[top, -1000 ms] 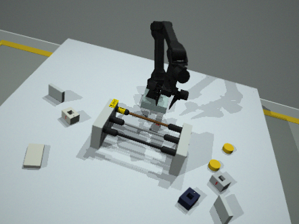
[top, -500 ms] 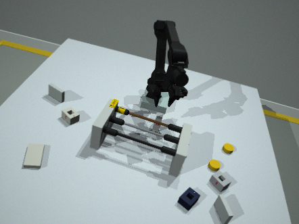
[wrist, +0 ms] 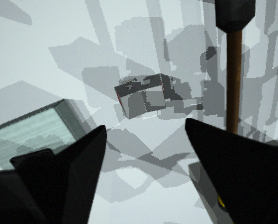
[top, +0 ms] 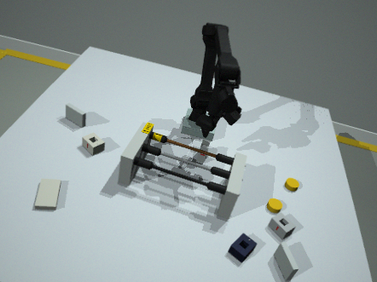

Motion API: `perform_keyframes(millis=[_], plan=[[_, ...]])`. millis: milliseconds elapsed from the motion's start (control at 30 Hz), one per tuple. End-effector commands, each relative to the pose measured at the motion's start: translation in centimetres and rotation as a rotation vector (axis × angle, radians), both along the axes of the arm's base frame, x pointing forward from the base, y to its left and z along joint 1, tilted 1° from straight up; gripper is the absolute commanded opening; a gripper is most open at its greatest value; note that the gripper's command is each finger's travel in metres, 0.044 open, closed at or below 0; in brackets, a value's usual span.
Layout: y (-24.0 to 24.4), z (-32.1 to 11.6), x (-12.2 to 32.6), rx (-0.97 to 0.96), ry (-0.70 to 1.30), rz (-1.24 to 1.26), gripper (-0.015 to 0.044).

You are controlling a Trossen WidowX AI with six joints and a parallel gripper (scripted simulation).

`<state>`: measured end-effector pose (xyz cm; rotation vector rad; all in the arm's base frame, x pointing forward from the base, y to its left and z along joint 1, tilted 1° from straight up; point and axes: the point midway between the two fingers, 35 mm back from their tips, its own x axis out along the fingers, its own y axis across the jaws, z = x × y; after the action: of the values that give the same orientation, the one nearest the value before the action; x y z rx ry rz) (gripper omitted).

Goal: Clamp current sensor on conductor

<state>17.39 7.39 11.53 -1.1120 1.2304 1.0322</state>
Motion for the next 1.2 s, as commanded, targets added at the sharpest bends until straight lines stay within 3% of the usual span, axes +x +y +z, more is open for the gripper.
perform_keyframes(millis=[0,1167], plan=[[0.1,0.1,0.6,0.000,0.030,0.212,0.0320],[0.2,-5.6,0.8,-0.001,0.029,0.212,0.0320]])
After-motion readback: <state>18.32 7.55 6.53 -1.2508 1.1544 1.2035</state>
